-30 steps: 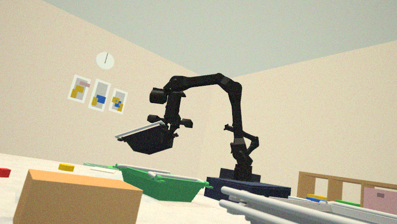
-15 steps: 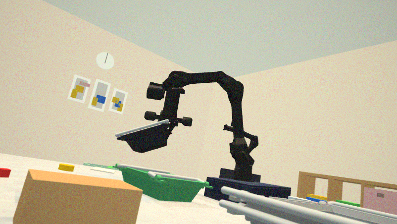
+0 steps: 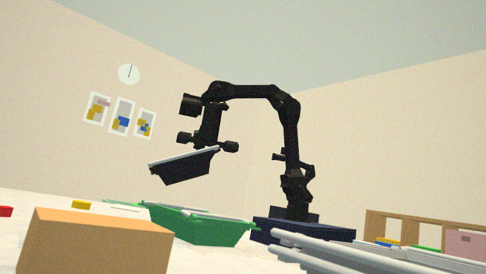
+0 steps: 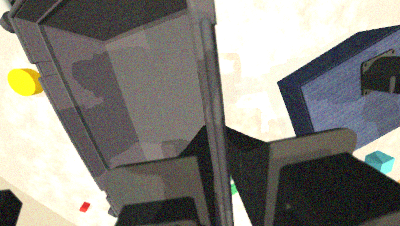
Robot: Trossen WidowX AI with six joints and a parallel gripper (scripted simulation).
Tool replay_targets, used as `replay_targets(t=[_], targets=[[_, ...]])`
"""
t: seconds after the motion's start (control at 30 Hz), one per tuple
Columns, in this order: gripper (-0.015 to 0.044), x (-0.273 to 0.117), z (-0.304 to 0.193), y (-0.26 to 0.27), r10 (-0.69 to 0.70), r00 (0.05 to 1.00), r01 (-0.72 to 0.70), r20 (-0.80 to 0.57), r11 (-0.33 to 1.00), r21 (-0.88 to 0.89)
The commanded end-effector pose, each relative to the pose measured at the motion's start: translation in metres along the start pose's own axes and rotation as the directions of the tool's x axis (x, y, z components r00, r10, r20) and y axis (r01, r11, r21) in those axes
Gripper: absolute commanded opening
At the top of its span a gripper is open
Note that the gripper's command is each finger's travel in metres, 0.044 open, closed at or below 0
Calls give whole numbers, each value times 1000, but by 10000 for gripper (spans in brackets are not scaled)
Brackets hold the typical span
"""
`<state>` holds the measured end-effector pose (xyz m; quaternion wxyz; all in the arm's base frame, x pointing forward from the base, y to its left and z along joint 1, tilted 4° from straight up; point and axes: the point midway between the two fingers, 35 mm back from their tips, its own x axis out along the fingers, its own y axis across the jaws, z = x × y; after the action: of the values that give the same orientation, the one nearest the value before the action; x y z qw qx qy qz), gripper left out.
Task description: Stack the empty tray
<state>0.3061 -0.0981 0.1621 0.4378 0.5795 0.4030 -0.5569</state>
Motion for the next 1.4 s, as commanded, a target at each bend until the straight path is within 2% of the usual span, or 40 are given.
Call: replay_targets(t=[0.0,1.03,1.37], targets=[[0,-6,-16,3,23,1000,-23,4,998,-63],[0,-9,-129,-22,31,999,-31,-7,891,-453],[0,-9,-132,-23,31,999,-32,-8,887,-461]])
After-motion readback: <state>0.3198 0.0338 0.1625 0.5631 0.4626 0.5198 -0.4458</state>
